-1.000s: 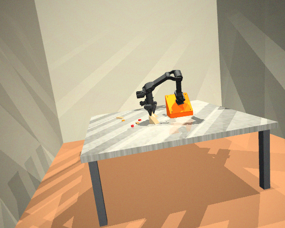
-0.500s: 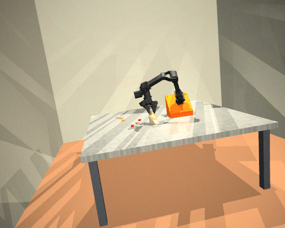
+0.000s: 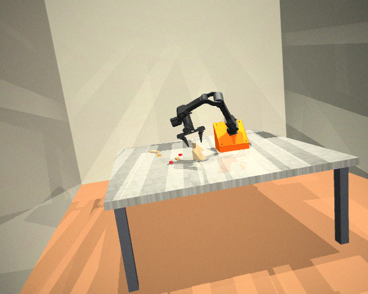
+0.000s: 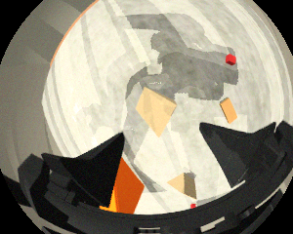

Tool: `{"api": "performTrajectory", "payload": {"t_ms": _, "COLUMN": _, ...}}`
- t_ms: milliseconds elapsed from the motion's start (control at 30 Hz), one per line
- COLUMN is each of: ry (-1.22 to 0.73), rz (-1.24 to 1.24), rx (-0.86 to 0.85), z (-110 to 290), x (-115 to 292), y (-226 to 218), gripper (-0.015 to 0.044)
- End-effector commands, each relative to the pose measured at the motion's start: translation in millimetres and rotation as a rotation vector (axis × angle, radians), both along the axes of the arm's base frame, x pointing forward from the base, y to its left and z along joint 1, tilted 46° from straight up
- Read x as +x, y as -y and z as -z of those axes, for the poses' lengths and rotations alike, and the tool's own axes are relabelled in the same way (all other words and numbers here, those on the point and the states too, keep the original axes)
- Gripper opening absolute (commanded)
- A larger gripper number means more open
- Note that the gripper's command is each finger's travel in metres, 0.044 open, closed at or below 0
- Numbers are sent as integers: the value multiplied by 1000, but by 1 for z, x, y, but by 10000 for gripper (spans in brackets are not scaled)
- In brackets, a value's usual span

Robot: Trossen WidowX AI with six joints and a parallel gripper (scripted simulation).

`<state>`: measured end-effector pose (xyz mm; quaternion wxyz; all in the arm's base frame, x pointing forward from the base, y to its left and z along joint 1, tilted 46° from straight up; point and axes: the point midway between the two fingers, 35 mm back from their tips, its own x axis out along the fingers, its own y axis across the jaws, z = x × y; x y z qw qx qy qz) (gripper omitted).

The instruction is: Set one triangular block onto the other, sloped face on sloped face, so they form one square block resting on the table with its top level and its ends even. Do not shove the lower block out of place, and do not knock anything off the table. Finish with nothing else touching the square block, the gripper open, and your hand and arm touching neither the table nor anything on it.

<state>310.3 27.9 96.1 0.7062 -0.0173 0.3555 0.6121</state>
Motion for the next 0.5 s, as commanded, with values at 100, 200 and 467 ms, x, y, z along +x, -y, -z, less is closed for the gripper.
{"api": "performTrajectory", "payload": {"t_ms": 100, "ry": 714, "rz": -380, "rx": 138, "z": 7, "x": 10, "y": 18, "gripper": 440}}
{"api": "performTrajectory", "payload": {"t_ms": 200, "ry": 807, "rz": -421, "rx": 147, "z": 7, "x": 11, "y": 20, "gripper": 440}}
{"api": "performTrajectory", "payload": {"t_ms": 467, "ry": 808, "rz": -421, "rx": 147, "z": 7, "x": 11, "y": 20, "gripper": 440}}
